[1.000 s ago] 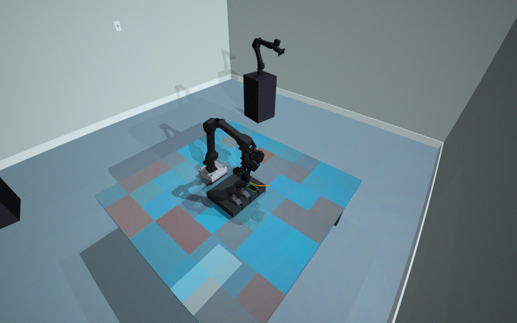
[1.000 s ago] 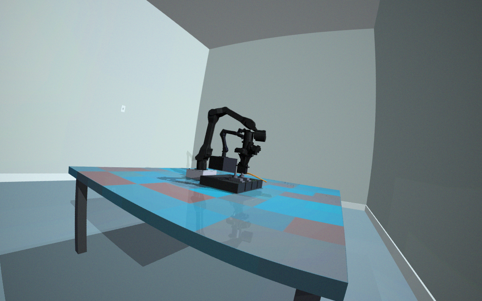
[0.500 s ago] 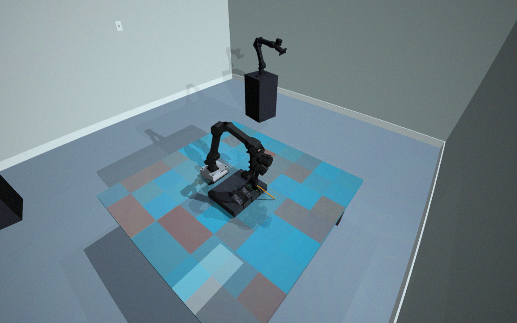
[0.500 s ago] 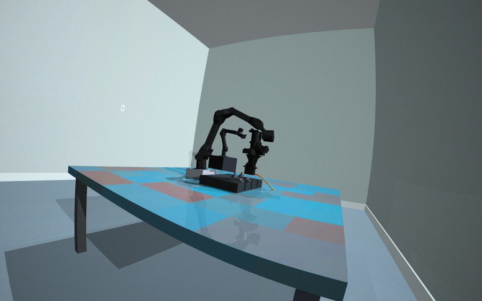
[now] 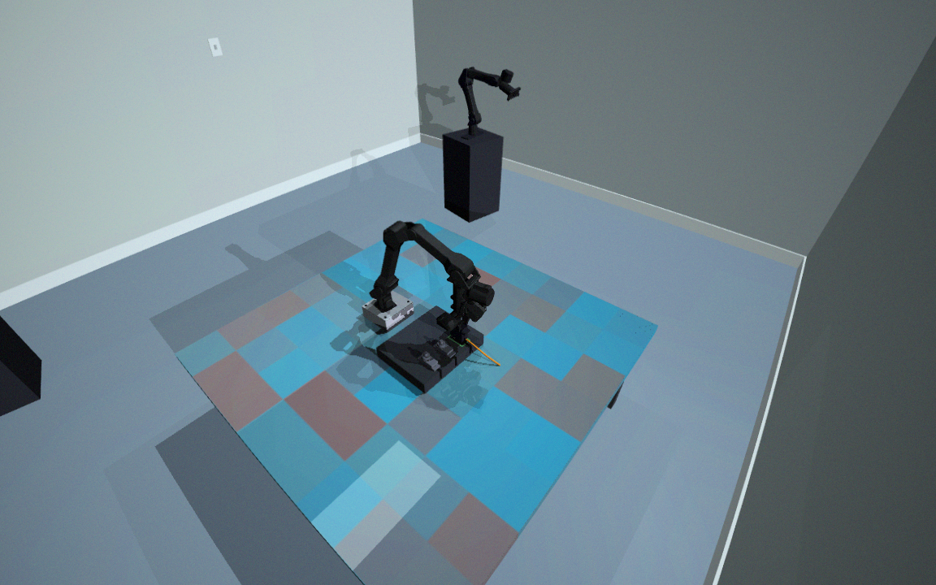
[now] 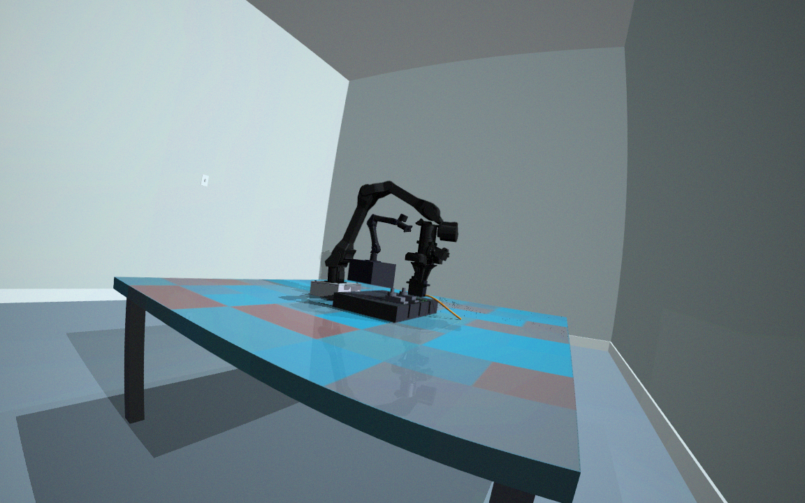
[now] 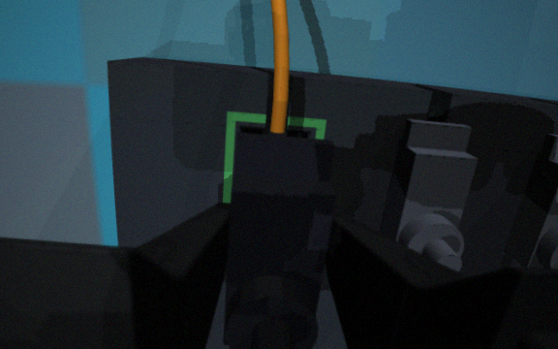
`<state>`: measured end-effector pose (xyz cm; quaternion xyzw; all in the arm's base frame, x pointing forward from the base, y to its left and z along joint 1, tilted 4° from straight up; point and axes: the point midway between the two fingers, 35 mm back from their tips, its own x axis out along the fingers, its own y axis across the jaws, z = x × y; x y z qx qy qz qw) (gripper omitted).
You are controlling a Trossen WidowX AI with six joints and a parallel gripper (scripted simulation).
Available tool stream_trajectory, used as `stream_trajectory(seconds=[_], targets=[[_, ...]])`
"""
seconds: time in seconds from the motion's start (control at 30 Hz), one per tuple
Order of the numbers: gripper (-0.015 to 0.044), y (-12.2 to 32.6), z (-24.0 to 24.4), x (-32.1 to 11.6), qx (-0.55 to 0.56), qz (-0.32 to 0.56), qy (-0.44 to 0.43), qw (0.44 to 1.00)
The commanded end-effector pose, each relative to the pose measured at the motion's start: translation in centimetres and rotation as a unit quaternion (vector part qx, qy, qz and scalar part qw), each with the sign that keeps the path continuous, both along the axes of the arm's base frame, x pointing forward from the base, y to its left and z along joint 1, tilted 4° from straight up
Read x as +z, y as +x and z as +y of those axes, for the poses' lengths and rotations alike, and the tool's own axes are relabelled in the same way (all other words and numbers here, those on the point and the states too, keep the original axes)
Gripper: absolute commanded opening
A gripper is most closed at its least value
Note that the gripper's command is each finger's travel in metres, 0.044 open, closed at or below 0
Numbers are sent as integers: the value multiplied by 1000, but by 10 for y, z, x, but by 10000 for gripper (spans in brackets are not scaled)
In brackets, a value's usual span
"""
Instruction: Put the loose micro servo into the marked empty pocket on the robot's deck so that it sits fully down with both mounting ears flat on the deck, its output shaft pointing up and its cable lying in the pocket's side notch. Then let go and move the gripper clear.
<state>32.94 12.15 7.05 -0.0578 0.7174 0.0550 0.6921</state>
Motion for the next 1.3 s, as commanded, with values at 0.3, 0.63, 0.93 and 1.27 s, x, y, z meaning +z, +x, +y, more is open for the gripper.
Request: stream_trajectory(seconds=[0.3, 0.63, 0.93, 1.27], targets=[[0, 0, -1, -3, 3, -1, -1, 1000], [0, 0, -1, -11, 3, -1, -1, 1000], [0, 0, -1, -20, 3, -1, -1, 1000], [0, -1, -1, -30, 3, -1, -1, 1000]])
